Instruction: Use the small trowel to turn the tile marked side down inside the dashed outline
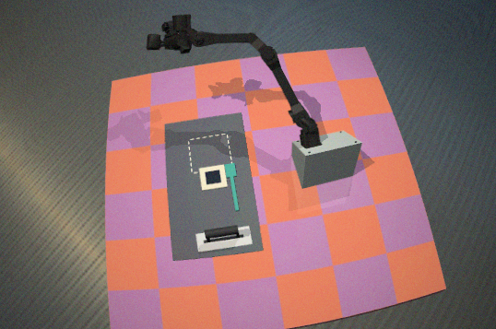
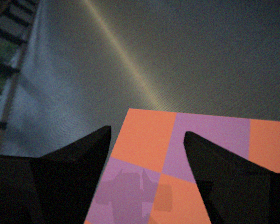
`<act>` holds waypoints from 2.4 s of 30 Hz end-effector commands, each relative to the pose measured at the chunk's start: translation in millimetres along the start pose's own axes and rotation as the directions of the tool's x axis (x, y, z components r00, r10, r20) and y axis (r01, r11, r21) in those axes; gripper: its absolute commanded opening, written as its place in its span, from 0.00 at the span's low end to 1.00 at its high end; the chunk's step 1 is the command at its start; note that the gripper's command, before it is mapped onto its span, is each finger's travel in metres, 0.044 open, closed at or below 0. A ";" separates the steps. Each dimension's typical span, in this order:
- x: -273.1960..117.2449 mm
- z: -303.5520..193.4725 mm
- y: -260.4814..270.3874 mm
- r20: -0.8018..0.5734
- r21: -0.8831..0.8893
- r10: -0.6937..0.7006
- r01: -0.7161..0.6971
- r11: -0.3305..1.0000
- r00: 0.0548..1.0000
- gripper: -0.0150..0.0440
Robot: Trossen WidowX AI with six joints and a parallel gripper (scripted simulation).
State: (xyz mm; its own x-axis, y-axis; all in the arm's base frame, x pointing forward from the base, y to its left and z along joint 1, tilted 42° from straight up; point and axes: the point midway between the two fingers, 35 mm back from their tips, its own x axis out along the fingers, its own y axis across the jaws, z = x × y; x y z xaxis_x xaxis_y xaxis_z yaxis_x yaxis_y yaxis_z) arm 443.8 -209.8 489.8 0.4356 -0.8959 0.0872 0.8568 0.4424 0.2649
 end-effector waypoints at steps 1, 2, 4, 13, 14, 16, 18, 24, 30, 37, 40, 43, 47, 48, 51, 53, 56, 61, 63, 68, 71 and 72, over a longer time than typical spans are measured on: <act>-3.9 -37.6 23.8 -0.073 -0.049 0.042 -0.046 0.998 0.996 0.71; -5.7 -49.8 30.7 -0.096 -0.067 0.053 -0.060 0.996 0.994 0.71; -10.3 -74.4 44.1 -0.142 -0.103 0.074 -0.089 0.991 0.987 0.71; -46.3 -192.9 94.5 -0.361 -0.243 0.133 -0.230 0.942 0.923 0.71; -52.0 -207.5 99.0 -0.387 -0.257 0.135 -0.247 0.934 0.912 0.71; -64.5 -236.3 106.7 -0.438 -0.283 0.135 -0.280 0.917 0.889 0.71; -78.1 -264.7 112.9 -0.487 -0.309 0.132 -0.312 0.899 0.863 0.71; -124.7 -346.6 121.7 -0.617 -0.380 0.096 -0.403 0.832 0.781 0.71; -177.5 -422.0 115.5 -0.718 -0.446 0.024 -0.487 0.751 0.695 0.71; -243.8 -500.6 89.1 -0.790 -0.521 -0.104 -0.572 0.634 0.604 0.71; -271.7 -529.5 72.2 -0.802 -0.551 -0.168 -0.602 0.578 0.573 0.71; -298.7 -555.4 52.2 -0.803 -0.581 -0.236 -0.628 0.517 0.548 0.71; -332.5 -585.0 21.7 -0.785 -0.620 -0.329 -0.656 0.431 0.525 0.71; -340.5 -591.6 13.4 -0.777 -0.629 -0.352 -0.662 0.408 0.522 0.71; -363.2 -609.0 -12.4 -0.746 -0.656 -0.420 -0.675 0.337 0.516 0.71; -377.2 -618.9 -30.5 -0.720 -0.674 -0.464 -0.681 0.287 0.517 0.71; -386.7 -625.2 -43.8 -0.697 -0.686 -0.494 -0.683 0.251 0.519 0.71; -384.6 -628.1 -45.6 -0.697 -0.686 -0.494 -0.683 0.251 0.519 0.71; -382.8 -630.5 -47.0 -0.697 -0.686 -0.494 -0.683 0.251 0.519 0.71; -378.5 -636.3 -50.8 -0.697 -0.686 -0.494 -0.683 0.251 0.519 0.71; -375.9 -639.7 -53.1 -0.697 -0.686 -0.494 -0.683 0.251 0.520 0.71; -375.0 -640.9 -53.9 -0.697 -0.687 -0.494 -0.683 0.251 0.520 0.71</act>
State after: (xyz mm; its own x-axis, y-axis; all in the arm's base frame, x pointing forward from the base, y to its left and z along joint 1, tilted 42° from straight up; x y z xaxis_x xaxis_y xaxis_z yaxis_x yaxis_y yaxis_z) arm 412.9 134.3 -167.3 0.0021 -0.6503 -0.7597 0.1149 0.7548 -0.6458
